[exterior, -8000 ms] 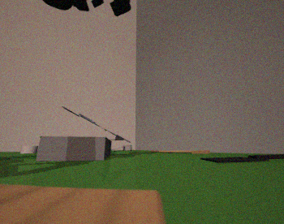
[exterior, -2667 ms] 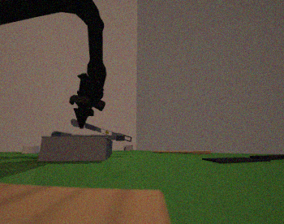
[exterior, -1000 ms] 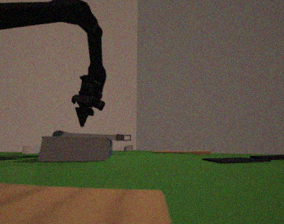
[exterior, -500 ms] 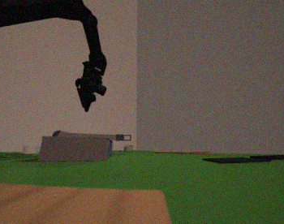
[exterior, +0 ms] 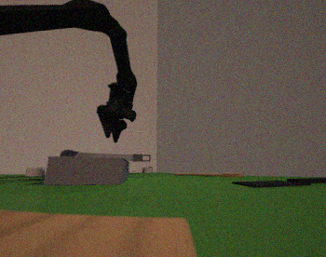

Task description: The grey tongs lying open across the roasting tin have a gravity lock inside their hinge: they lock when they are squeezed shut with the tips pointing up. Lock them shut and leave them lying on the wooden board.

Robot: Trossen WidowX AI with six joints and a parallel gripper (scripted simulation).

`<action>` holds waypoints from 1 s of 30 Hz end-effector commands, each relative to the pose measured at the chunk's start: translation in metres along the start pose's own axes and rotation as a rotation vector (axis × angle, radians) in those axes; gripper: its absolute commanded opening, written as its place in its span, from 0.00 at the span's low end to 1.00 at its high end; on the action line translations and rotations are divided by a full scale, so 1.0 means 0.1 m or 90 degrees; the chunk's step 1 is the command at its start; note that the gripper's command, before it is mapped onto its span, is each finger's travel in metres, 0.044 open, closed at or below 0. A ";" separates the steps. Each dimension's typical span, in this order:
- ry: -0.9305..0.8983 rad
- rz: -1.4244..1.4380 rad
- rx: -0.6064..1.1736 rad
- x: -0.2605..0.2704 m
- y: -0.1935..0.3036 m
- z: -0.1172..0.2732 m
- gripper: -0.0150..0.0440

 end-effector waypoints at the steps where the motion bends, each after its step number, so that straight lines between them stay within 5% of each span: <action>1: -0.002 -0.014 -0.006 0.02 -0.03 -0.05 1.00; 30: -0.003 -0.013 -0.006 0.06 -0.05 -0.44 1.00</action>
Point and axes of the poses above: the point midway between the two fingers, 35 mm back from their tips, its own z axis back along the fingers, its own x axis across the jaws, y = z × x, the point moved 2 cm from there along z, back along the fingers, and after that the axes turned 15 degrees about -z, right-handed, at the moved point
